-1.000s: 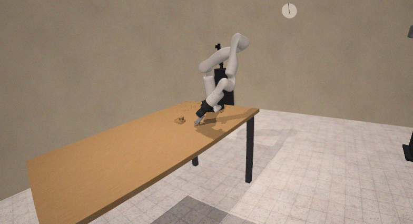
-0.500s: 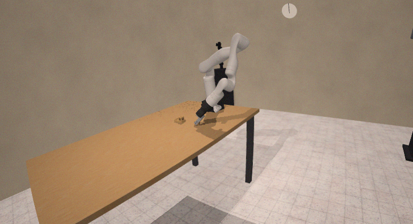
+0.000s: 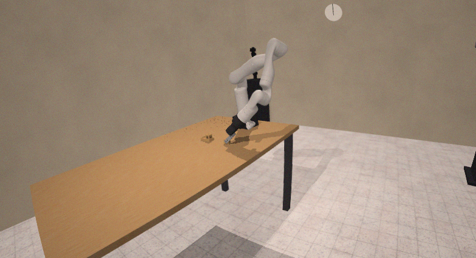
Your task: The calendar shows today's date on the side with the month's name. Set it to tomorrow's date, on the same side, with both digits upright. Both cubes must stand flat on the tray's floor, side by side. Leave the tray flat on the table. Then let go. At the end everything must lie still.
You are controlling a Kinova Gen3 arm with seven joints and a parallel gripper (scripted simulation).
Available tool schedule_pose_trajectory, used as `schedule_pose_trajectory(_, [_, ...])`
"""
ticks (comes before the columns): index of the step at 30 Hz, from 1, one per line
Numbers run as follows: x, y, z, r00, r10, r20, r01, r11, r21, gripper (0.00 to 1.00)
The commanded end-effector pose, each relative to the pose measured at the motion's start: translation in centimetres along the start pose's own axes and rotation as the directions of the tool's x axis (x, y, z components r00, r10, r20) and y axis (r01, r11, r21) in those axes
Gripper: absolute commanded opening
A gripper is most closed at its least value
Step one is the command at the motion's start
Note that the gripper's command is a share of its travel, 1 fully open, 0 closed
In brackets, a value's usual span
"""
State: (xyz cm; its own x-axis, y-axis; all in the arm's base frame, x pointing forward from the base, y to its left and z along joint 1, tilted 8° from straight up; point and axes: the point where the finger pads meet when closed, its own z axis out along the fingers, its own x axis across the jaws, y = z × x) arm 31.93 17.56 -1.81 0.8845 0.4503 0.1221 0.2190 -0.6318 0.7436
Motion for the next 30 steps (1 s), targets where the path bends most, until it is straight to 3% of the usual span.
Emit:
schedule_pose_trajectory(1, [0.14, -0.41, 0.02, 1.0, 0.009, -0.002, -0.009, 1.0, 0.01, 0.6])
schedule_pose_trajectory(30, [-0.3, 0.58, -0.47, 1.0, 0.009, 0.008, -0.009, 1.0, 0.0, 0.6])
